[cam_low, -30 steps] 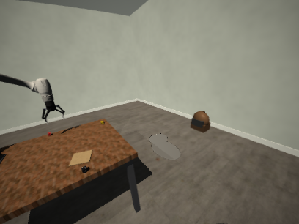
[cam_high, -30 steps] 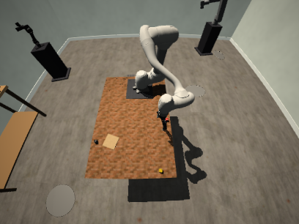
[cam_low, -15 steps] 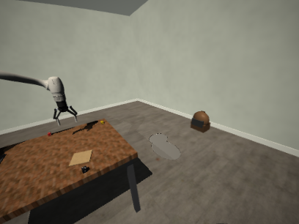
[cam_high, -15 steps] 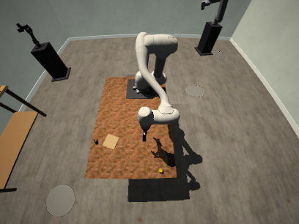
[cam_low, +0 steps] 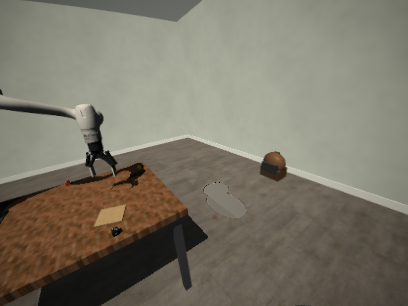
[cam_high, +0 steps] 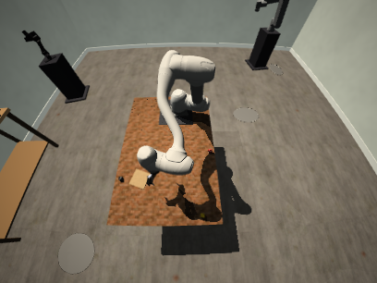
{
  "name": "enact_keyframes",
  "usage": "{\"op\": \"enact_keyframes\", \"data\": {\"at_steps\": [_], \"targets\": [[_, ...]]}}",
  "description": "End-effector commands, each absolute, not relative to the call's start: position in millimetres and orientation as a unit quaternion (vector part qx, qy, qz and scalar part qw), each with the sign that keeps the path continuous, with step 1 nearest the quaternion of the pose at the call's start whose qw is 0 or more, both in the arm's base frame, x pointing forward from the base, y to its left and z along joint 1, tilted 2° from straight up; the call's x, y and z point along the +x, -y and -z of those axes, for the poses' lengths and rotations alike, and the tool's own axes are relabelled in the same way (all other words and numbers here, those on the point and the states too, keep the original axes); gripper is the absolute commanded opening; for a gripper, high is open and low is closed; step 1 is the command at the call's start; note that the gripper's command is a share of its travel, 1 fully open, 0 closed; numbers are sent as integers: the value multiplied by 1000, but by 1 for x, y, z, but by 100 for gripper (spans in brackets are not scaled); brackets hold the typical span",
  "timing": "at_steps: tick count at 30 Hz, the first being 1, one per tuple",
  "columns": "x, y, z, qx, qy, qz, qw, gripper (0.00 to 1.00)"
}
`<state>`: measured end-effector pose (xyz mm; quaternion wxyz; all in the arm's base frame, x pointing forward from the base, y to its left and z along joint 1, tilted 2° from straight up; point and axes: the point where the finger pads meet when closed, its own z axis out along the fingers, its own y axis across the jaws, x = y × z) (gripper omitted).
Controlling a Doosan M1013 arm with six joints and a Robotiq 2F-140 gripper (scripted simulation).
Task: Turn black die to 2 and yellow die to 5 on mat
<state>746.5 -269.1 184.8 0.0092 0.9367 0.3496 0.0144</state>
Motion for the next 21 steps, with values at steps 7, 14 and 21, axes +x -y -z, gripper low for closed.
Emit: {"op": "enact_keyframes", "data": {"at_steps": [7,14,21], "targets": [[736,410,-182,982,-189,-15,6,100],[717,483,-180,994,-105,-16,5,100],[688,563,-176,1000,-9,-17,4,100]]}}
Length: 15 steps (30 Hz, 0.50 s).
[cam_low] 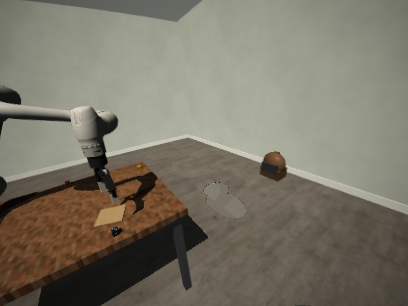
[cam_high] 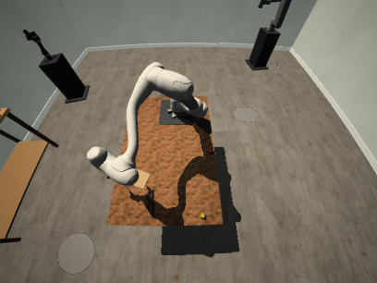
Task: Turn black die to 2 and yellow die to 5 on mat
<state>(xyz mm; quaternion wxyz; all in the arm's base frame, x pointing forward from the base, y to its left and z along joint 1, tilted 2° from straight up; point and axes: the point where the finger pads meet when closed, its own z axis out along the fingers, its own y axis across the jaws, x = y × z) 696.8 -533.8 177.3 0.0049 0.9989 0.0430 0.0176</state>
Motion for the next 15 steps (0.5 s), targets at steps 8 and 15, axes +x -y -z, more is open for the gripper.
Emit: {"op": "enact_keyframes", "data": {"at_steps": [8,15], "targets": [[659,622,-173,998,62,-18,3,100],[657,626,-173,998,67,-18,3,100]]}}
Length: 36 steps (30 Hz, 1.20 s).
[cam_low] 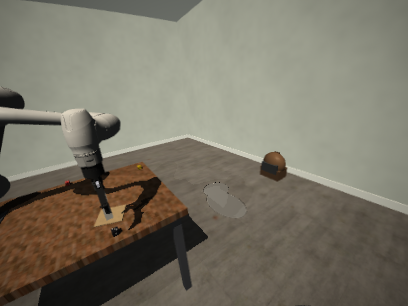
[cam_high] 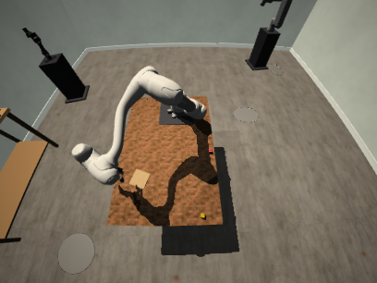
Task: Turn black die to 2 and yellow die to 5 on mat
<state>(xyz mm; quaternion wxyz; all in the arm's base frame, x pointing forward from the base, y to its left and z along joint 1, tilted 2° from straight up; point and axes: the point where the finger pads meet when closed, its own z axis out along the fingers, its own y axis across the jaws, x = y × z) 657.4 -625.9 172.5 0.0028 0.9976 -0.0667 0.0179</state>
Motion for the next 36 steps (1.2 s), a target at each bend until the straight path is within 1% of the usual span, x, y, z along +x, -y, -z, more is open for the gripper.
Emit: {"op": "enact_keyframes", "data": {"at_steps": [1,14,21,24,26,36], "targets": [[657,626,-173,998,67,-18,3,100],[657,626,-172,999,42,-18,3,100],[657,626,-170,996,-84,-17,5,100],[657,627,-169,995,-95,-17,6,100],[657,627,-168,987,-159,-17,7,100],[658,627,-165,949,-314,-16,9,100]]}}
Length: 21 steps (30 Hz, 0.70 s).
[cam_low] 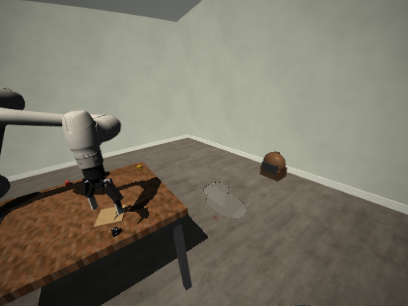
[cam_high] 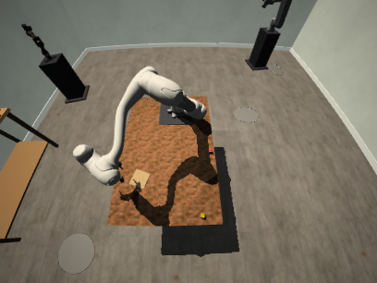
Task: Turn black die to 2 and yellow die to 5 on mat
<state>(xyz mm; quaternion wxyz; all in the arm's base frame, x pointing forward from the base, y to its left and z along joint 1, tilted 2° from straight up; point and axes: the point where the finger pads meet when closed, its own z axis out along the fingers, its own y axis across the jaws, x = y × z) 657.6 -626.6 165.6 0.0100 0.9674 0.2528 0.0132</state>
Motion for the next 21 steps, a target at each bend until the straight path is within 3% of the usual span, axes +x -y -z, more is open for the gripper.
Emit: {"op": "enact_keyframes", "data": {"at_steps": [1,21], "targets": [[658,627,-164,942,-336,-15,10,100],[658,627,-158,793,-609,-12,14,100]]}}
